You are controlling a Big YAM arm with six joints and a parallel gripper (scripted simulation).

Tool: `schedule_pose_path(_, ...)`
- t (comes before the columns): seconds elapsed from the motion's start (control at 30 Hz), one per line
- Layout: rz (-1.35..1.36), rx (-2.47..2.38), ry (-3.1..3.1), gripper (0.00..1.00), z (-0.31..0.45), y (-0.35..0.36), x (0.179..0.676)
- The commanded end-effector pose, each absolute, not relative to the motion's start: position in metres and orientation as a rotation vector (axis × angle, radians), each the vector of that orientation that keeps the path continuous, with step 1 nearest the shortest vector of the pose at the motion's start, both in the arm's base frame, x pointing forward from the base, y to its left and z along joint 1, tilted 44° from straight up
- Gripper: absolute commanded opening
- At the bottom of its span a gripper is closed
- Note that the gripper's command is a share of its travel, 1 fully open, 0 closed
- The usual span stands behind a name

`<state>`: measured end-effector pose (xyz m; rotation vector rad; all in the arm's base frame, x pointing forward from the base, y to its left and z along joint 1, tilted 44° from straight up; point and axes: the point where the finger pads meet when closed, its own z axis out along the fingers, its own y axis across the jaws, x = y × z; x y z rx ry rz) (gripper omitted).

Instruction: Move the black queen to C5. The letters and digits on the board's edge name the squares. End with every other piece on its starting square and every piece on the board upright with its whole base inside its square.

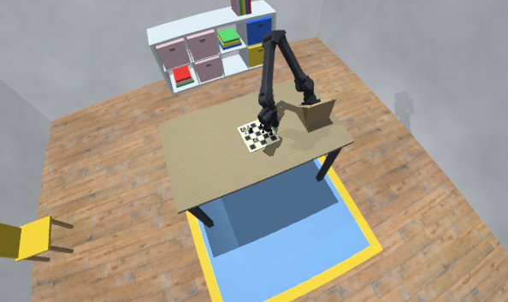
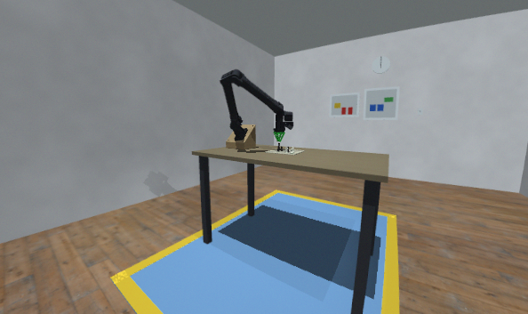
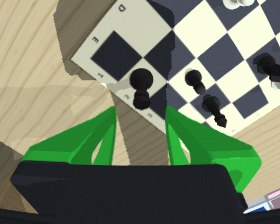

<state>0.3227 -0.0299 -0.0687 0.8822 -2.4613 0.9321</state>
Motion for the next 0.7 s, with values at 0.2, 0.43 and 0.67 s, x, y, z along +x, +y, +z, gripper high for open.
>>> schedule_pose_path(0.2, 0.942, 0.871, -2.497, 0.41, -0.061, -0.034, 0.328)
schedule_pose_path(0.43, 0.945, 0.875, -2.498, 0.41, -0.063, -0.032, 0.332)
schedule_pose_path(0.67, 0.945, 0.875, -2.498, 0.41, -0.063, -0.032, 0.332)
